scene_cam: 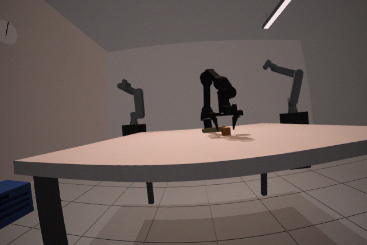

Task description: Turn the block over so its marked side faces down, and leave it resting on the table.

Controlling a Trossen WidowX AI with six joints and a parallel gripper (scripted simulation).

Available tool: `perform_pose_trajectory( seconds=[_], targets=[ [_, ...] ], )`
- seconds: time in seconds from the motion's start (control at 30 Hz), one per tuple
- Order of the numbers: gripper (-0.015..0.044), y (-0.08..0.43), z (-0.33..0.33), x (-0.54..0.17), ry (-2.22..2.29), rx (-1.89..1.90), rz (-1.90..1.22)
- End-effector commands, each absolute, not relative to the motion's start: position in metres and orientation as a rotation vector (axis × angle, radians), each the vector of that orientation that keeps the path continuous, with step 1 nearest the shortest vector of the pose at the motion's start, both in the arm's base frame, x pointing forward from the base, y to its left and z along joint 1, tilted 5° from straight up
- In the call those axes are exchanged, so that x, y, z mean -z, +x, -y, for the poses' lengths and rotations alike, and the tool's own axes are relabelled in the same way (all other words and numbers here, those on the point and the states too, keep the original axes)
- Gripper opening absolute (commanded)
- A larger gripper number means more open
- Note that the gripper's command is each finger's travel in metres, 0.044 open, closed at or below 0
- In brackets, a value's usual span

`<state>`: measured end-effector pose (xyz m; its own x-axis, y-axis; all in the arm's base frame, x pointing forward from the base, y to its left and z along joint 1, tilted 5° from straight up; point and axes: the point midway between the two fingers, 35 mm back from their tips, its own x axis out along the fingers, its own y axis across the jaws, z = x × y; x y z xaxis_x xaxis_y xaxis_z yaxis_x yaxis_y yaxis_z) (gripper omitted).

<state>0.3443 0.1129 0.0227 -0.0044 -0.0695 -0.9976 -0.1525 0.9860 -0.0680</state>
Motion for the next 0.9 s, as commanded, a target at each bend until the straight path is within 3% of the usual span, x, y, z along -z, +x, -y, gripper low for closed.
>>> perform_pose_trajectory(
  seconds=[0.0, 0.17, 0.73, 0.8, 0.87],
  targets=[
    [0.0309, 0.343, -0.113, -0.020, -0.173, -0.072, -1.581],
    [0.0177, 0.343, -0.113, -0.020, -0.173, -0.072, -1.581],
    [0.0064, 0.343, -0.113, -0.020, -0.173, -0.072, -1.581],
    [0.0012, 0.343, -0.113, -0.024, -0.173, -0.072, -1.581],
    [0.0000, 0.343, -0.114, -0.035, -0.173, -0.072, -1.581]
  ],
)
